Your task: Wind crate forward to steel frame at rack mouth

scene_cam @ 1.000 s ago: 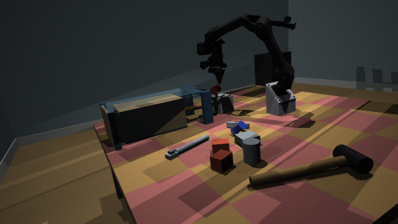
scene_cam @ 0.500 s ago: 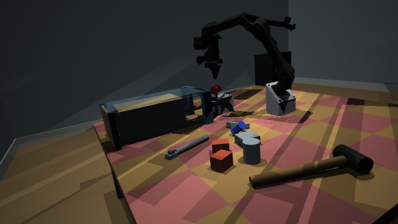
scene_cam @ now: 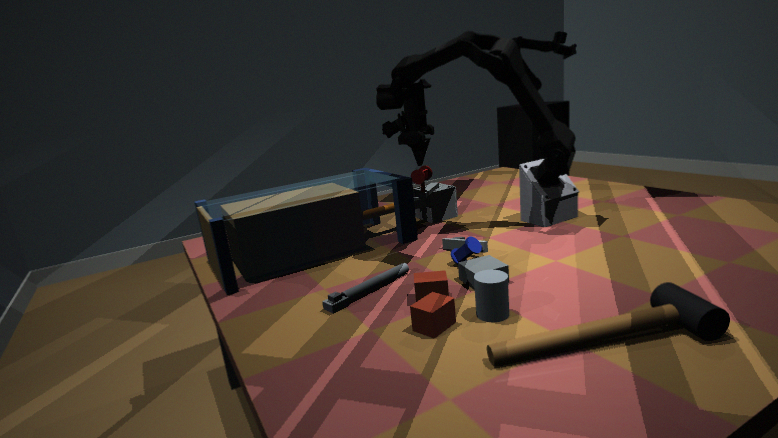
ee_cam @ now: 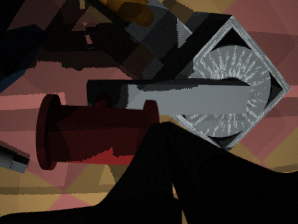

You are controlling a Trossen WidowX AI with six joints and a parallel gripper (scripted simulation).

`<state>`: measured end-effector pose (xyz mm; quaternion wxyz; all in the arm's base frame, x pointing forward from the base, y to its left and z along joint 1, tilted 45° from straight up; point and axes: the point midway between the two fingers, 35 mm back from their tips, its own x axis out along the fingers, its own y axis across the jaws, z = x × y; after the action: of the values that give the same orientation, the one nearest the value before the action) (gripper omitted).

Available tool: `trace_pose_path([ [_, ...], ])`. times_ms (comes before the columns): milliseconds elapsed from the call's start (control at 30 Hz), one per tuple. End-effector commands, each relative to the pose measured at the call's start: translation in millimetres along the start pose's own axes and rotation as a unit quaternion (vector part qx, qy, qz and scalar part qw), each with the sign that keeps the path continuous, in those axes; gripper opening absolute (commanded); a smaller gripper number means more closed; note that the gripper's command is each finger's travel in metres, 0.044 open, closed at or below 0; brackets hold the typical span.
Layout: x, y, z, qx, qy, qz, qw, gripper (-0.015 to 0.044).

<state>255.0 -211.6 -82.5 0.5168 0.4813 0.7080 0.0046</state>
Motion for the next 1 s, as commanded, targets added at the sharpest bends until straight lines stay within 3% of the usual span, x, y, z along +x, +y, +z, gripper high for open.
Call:
trace_pose_path([
  [0,1.6,0.9,-0.4,0.002,-0.001,0.002,1.000,0.0000],
  [700,2.2,6.1,-28.9,0.003,0.000,0.002,1.000,0.0000],
  [967,-42.5,5.6,-25.8,0.003,0.000,0.001,1.000,0.0000],
])
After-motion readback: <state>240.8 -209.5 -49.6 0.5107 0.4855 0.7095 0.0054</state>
